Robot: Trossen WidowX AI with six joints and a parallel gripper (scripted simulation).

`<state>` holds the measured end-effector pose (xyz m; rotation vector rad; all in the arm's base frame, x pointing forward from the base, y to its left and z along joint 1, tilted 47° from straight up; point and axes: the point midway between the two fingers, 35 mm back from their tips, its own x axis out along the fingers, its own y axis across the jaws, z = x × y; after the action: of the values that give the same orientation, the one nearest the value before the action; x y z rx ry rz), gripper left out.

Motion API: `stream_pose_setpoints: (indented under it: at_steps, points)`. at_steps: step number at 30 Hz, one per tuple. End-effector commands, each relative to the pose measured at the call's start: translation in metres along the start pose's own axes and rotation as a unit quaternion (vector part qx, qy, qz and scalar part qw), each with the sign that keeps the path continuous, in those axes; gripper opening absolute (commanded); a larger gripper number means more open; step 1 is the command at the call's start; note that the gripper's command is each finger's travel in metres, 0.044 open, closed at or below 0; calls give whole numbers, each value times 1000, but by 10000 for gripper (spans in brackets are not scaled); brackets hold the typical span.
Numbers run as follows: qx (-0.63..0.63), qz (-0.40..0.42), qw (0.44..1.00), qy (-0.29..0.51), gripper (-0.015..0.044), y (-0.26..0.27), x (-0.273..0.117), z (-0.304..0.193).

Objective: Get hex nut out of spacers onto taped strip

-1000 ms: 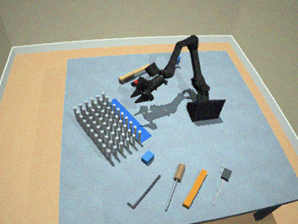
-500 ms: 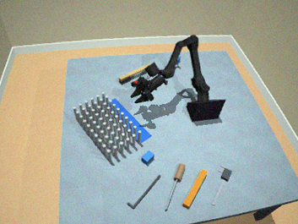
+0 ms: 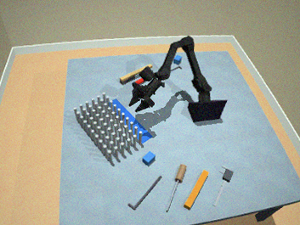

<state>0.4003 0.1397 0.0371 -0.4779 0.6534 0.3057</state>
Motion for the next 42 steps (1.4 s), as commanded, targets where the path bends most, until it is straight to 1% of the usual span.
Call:
stream_pose_setpoints:
  at_steps: [1, 5, 10, 16, 20, 22, 31, 36, 42]
  points:
    - [-37, 50, 996, 62, 440, 60, 26, -6]
    - [-86, 94, 983, 133, 440, 129, 46, -21]
    - [-160, 127, 954, 217, 440, 214, 57, -55]
    - [-258, 139, 905, 309, 440, 305, 50, -120]
    - [-331, 122, 866, 354, 440, 345, 37, -167]
    - [-344, 118, 859, 361, 440, 350, 34, -174]
    - [-344, 118, 859, 361, 440, 349, 35, -177]
    - [-345, 117, 859, 361, 440, 328, 55, -225]
    - [-345, 117, 859, 361, 440, 326, 56, -227]
